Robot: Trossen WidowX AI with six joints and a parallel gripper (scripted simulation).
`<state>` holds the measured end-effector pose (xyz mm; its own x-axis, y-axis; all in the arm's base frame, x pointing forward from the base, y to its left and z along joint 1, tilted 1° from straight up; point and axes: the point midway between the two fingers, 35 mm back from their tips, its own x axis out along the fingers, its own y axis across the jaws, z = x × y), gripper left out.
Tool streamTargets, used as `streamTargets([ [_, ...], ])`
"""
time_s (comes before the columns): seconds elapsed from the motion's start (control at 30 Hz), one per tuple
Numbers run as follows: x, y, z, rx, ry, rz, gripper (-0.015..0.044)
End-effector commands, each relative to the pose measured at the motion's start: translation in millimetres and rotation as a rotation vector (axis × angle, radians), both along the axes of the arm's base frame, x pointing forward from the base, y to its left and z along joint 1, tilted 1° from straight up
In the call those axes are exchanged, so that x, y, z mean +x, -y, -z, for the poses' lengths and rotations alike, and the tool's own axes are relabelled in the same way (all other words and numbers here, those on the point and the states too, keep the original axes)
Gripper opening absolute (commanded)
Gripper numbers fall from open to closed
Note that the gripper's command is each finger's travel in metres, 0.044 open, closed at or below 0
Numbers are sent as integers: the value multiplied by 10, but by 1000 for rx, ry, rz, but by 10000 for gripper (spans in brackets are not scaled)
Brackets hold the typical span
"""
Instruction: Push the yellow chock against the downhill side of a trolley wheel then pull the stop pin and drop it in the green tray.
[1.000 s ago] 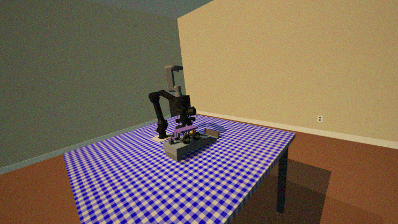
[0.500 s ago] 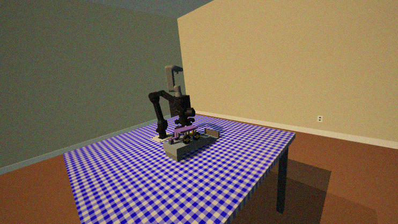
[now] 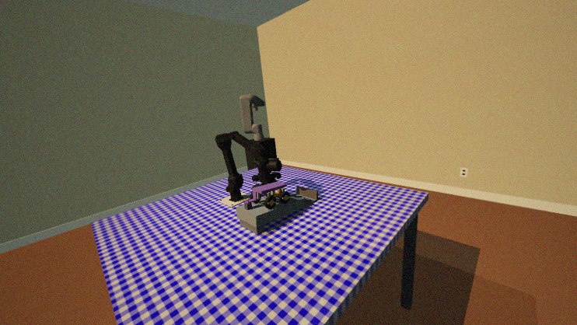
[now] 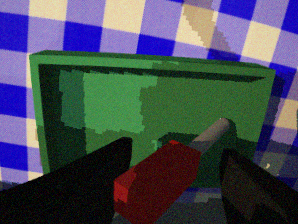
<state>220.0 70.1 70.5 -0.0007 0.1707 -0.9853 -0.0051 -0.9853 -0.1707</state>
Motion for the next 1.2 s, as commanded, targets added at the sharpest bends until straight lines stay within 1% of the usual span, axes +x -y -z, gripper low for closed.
streamTargets([
  [0.0, 1, 17, 14, 3, 2, -4, 190],
  [1.13, 4, 194, 160, 1, 2, -4, 190],
  [1.17, 1, 195, 155, -2, 0, 0, 216],
])
